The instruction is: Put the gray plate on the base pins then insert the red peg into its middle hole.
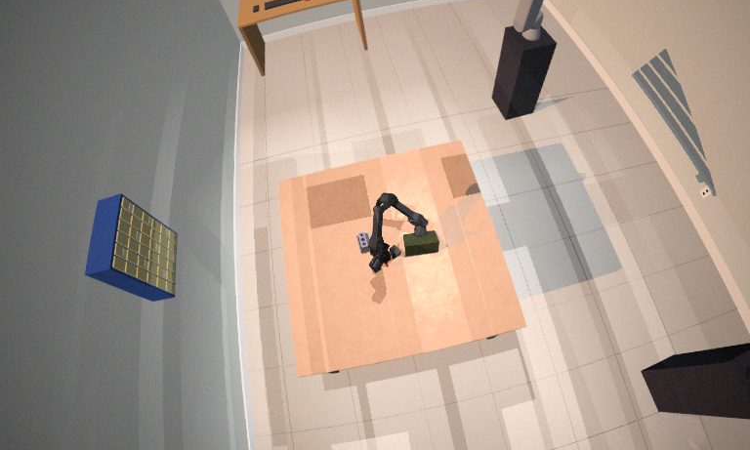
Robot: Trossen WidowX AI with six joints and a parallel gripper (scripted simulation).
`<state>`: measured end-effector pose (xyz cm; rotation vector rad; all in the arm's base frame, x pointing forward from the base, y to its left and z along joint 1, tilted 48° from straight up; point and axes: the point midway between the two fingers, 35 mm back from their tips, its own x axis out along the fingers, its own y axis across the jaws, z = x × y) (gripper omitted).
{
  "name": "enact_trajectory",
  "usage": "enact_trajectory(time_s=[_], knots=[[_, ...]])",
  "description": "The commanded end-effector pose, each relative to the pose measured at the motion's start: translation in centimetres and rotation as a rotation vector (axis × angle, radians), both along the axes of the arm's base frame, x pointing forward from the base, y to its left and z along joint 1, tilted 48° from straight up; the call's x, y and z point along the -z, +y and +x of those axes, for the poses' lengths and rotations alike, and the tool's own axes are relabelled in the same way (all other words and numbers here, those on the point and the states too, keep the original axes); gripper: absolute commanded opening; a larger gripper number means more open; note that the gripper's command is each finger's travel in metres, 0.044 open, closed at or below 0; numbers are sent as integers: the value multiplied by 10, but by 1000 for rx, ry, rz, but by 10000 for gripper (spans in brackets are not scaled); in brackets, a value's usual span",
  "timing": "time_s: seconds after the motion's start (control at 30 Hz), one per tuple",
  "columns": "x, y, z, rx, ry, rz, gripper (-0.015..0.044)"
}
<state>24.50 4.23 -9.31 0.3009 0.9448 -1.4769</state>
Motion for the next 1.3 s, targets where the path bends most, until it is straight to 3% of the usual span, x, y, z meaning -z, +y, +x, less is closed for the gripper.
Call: enact_trajectory(time_s=[0.0,0.53,1.27], knots=[[3,-5,-2,-5,5,-3,440],[3,-5,-2,-5,5,-3,20],[-12,14,5,-6,5,-1,0]])
